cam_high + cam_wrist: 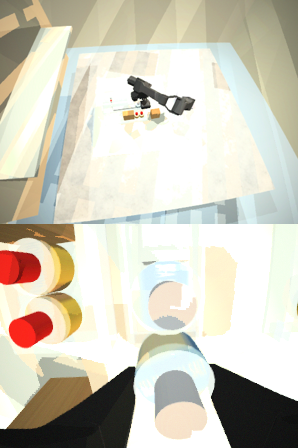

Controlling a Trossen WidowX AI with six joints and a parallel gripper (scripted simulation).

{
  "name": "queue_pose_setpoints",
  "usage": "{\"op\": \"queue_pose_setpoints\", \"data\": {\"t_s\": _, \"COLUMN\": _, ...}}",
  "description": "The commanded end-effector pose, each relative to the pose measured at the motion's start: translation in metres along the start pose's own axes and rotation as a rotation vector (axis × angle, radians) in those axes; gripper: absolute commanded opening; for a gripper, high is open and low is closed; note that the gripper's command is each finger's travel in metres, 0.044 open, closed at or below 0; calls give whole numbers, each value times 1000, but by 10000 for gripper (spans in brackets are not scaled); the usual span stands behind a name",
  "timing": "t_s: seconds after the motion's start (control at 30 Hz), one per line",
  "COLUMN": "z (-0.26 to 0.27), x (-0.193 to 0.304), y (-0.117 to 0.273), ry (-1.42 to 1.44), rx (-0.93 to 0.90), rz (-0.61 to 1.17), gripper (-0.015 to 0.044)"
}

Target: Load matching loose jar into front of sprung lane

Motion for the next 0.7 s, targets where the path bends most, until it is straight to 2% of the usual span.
{"op": "queue_pose_setpoints", "data": {"t_s": 0.0, "z": -1, "x": -7, "y": 2, "ry": 11, "rx": 2, "rz": -19, "gripper": 0}}
{"op": "queue_pose_setpoints", "data": {"t_s": 0.67, "z": -2, "x": -16, "y": 2, "ry": 11, "rx": 2, "rz": -19, "gripper": 0}}
Point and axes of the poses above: the point midway between the two fingers, 35 mm back from their tips, its own y axis back along the fingers, its own z axis across the jaws, x = y × z, the point moved 5 cm from there along y, back along the fingers, and after that the axes turned 13 degrees about y, right-handed, at the moved point
